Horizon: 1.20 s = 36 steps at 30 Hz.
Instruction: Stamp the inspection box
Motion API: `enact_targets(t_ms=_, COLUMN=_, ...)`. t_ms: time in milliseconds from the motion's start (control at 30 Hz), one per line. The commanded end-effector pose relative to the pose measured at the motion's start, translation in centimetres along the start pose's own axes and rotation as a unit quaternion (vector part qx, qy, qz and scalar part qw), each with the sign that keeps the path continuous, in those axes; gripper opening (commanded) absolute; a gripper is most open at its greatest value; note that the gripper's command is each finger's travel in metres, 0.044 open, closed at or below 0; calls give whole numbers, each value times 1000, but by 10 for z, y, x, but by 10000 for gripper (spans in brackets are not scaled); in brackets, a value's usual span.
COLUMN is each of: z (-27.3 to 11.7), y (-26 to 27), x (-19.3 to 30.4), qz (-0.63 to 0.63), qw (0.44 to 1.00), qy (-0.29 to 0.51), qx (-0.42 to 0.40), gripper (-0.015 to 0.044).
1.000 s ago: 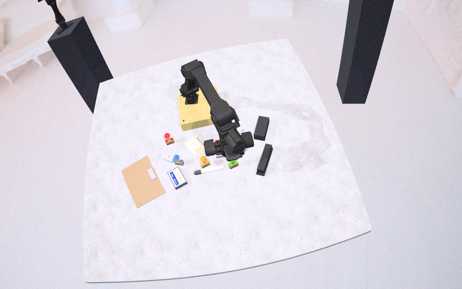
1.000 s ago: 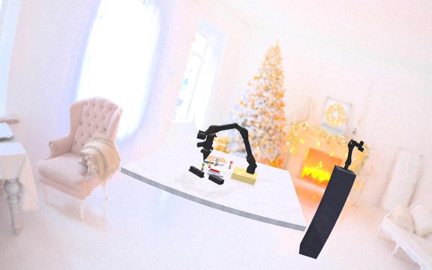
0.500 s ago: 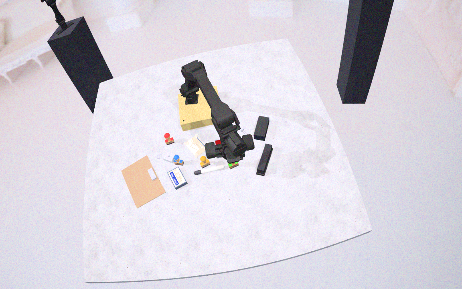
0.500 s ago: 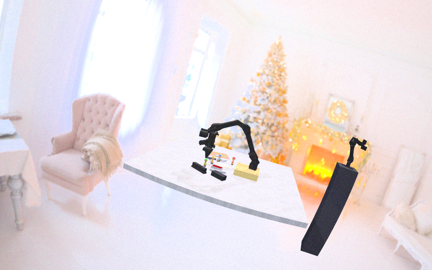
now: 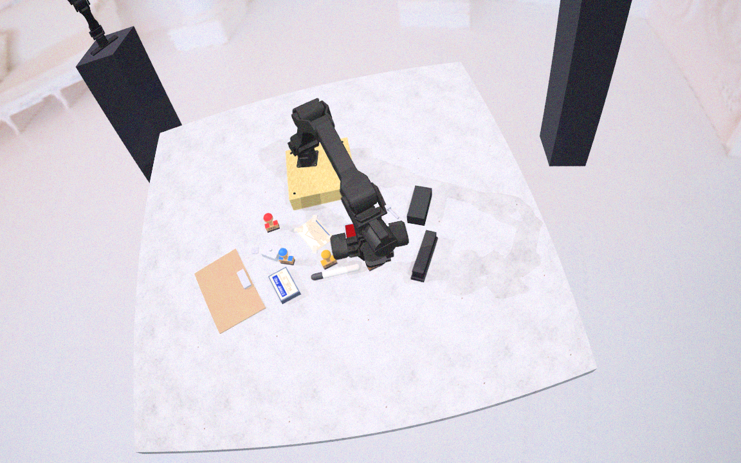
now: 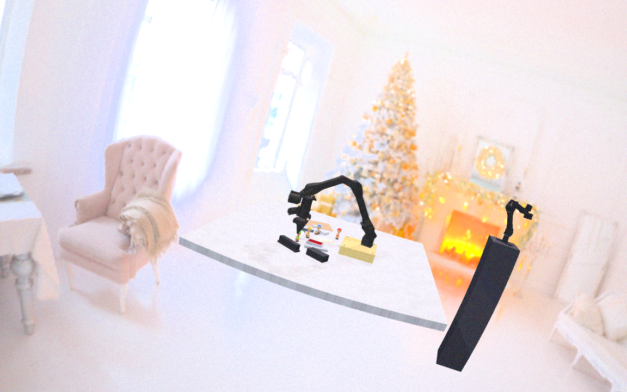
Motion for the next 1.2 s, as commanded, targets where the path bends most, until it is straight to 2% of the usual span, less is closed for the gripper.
enact_targets(t_ms=0, z=12, y=0, x=1, qz=0, qw=1000, qy=6, qx=-2, gripper=211)
enact_targets(t_ms=367, z=30, y=0, x=3, qz=0, qw=1000, qy=6, qx=-2, gripper=211)
enact_targets(t_ms=767, z=31, y=0, x=3, qz=0, qw=1000, qy=6, qx=-2, gripper=211)
enact_targets(t_ms=1167, z=28, y=0, x=3, qz=0, qw=1000, qy=4, qx=0, gripper=131)
Point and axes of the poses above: the point midway between the two fingers, 35 mm back from their tips, its own z axis out along the fingers, its own y axis across the jaws, x = y × z, the point moved 4 cm from there along -z, back along the fingers, and after that the axes turned 10 degrees about -z, right-handed, at the moved point
